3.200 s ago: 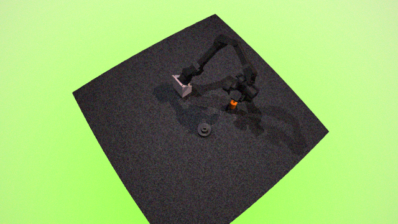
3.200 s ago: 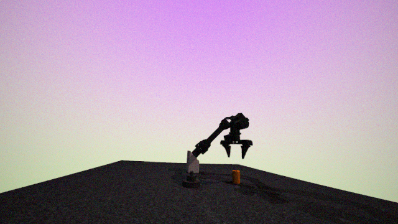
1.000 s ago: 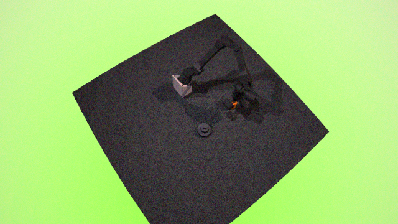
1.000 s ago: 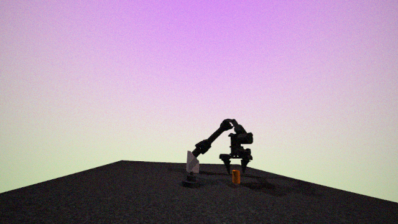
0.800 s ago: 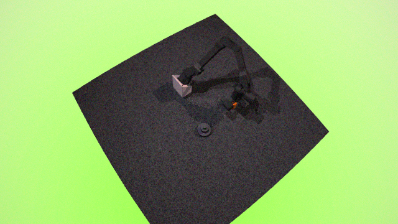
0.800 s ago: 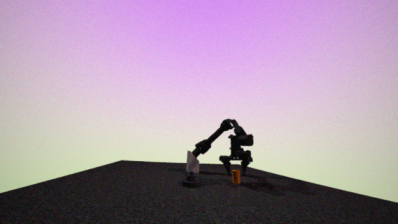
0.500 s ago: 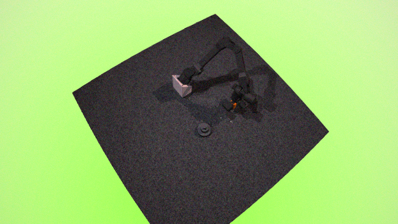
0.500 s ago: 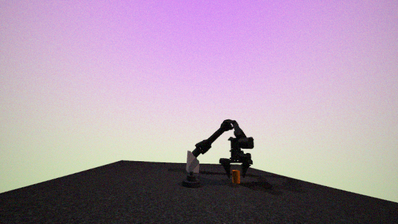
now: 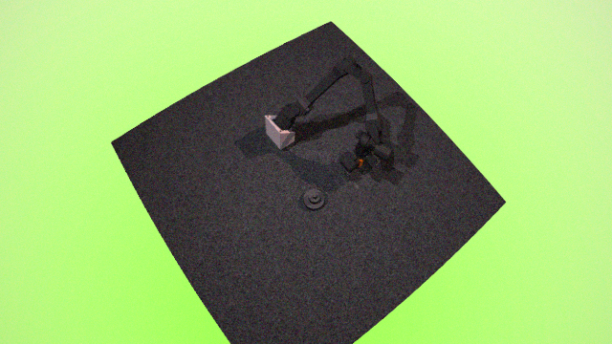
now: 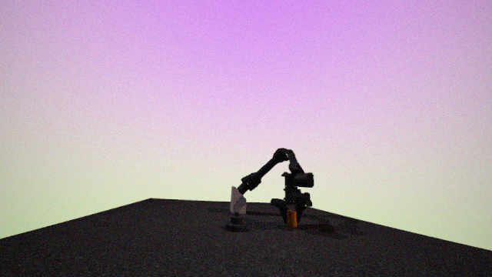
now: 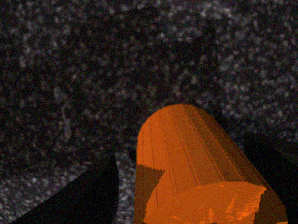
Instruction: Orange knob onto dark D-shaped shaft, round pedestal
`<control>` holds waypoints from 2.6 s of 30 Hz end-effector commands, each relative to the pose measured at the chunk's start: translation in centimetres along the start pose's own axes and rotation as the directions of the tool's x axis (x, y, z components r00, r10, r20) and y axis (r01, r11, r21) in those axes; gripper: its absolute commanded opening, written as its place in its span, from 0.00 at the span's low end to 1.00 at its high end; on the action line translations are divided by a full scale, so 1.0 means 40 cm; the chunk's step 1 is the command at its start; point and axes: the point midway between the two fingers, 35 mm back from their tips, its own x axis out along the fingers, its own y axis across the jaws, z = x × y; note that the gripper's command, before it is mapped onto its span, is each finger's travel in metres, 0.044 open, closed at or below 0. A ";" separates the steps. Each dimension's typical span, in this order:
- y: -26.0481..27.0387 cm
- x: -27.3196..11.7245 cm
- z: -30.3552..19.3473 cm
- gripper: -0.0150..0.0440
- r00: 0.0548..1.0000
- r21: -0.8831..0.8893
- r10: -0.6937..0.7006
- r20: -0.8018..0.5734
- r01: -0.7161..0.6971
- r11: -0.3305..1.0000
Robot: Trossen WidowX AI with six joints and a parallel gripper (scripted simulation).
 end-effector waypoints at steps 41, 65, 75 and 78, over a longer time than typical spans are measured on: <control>-0.070 -0.341 0.009 0.25 1.000 0.005 -0.016 0.000 0.016 1.000; -0.250 -0.308 0.054 0.25 1.000 -0.004 -0.024 0.003 0.024 1.000; -0.331 -0.294 0.061 0.25 1.000 -0.002 -0.028 0.003 0.028 1.000; -0.355 -0.289 0.061 0.25 1.000 -0.002 -0.029 0.003 0.029 1.000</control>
